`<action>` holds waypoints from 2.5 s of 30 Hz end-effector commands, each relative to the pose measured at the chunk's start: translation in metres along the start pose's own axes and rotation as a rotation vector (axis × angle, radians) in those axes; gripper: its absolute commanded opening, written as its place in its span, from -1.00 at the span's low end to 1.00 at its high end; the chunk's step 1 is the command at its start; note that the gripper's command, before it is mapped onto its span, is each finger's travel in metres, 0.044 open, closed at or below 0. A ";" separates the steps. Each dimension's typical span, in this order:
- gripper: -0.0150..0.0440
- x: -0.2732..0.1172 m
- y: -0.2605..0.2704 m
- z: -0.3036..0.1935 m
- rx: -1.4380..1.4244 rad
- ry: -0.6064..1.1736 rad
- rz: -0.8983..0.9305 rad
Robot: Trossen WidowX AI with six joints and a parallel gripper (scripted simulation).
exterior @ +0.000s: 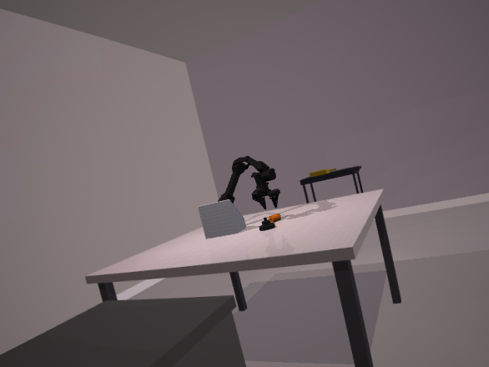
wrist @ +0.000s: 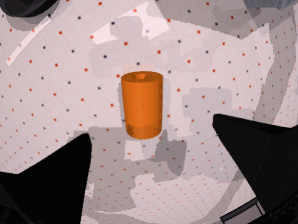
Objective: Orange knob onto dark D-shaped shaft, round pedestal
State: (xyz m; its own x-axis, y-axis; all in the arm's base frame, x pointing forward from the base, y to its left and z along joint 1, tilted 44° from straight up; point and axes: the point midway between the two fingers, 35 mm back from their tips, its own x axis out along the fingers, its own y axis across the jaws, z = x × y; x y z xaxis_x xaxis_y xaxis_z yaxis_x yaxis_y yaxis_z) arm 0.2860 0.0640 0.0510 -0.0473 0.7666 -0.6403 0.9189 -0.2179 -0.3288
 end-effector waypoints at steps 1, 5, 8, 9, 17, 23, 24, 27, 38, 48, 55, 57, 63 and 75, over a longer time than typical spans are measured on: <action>1.00 0.001 0.001 0.001 0.062 0.038 -0.006; 1.00 0.001 0.001 0.001 0.062 0.038 -0.006; 1.00 0.006 0.001 0.002 0.062 0.038 -0.006; 1.00 0.013 0.001 0.003 0.062 0.038 -0.006; 1.00 0.027 0.001 0.005 0.062 0.038 -0.006; 1.00 0.036 0.001 0.006 0.062 0.038 -0.005; 1.00 0.038 0.001 0.006 0.062 0.038 -0.005; 1.00 0.043 0.001 0.007 0.062 0.038 -0.005; 1.00 0.060 0.001 0.009 0.062 0.039 -0.006; 0.82 0.070 0.000 0.010 0.062 0.040 -0.007; 0.32 0.070 0.000 0.010 0.062 0.040 -0.007; 0.32 0.070 0.000 0.010 0.062 0.040 -0.007; 0.32 0.070 0.000 0.010 0.062 0.040 -0.007; 0.12 0.070 0.000 0.010 0.062 0.040 -0.007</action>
State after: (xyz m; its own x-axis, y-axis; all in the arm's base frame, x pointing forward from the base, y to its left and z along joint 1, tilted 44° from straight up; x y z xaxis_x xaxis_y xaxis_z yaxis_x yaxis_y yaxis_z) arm 0.2793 0.1106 -0.0009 -0.0362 0.7891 -0.6133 0.8952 -0.2471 -0.3708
